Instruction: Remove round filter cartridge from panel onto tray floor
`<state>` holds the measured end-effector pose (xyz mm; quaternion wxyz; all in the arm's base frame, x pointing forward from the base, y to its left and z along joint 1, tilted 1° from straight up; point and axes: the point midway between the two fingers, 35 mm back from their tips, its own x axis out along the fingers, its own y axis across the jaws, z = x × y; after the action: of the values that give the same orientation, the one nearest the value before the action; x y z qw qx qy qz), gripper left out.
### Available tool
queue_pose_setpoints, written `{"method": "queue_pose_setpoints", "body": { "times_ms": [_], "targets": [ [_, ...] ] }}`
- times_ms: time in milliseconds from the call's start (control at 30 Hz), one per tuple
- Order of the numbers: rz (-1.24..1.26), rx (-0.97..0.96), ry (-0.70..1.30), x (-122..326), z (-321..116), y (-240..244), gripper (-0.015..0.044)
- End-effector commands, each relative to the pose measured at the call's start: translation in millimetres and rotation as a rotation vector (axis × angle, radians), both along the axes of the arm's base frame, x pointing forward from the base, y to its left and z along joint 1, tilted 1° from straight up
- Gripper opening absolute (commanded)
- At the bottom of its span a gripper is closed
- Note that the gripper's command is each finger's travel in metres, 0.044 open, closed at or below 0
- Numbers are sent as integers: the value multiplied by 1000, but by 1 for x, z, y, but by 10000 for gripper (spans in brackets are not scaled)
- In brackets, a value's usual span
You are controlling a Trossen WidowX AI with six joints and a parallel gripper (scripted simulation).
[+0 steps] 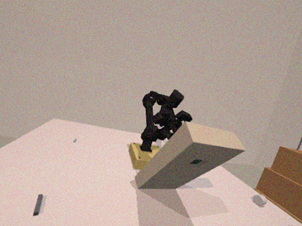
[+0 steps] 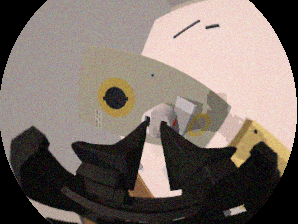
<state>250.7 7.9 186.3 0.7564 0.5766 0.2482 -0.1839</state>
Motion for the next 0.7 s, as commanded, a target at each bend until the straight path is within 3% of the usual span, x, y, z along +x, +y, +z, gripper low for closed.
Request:
{"method": "queue_pose_setpoints", "body": {
  "times_ms": [0,333,667],
  "targets": [
    [0,1,-10,1,3,0,91],
    [0,1,-10,1,3,0,91],
    [-2,-1,269,5,6,1,91]
  ]
}}
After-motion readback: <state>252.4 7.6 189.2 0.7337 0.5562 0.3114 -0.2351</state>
